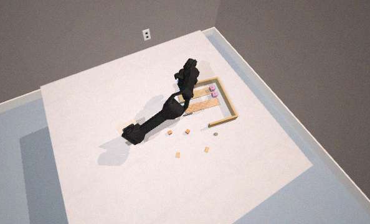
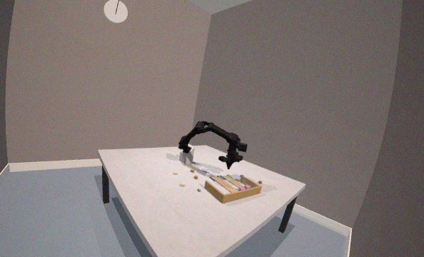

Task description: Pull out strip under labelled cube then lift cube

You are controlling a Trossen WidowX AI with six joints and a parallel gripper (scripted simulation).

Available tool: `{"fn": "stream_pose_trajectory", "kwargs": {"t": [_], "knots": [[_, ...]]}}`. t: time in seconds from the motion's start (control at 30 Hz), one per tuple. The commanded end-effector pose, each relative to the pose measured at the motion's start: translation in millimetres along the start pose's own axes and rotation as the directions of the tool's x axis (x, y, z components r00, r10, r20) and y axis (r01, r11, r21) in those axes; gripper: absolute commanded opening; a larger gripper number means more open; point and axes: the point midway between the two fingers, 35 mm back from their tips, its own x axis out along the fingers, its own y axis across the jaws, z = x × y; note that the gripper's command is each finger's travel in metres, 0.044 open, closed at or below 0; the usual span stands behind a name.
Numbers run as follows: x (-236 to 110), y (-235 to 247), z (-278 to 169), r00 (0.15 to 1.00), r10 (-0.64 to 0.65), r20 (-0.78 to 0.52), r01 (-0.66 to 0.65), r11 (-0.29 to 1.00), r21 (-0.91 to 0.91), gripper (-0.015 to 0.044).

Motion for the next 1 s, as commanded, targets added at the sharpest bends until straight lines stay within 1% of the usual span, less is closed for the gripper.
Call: {"fn": "stream_pose_trajectory", "kwargs": {"t": [0.0,0.97], "knots": [[3,1,2,1.0,0.006,-0.002,-0.006,1.0,0.012,0.0],[51,1,2,1.0,0.004,-0.002,-0.004,1.0,0.012,0.0]]}}
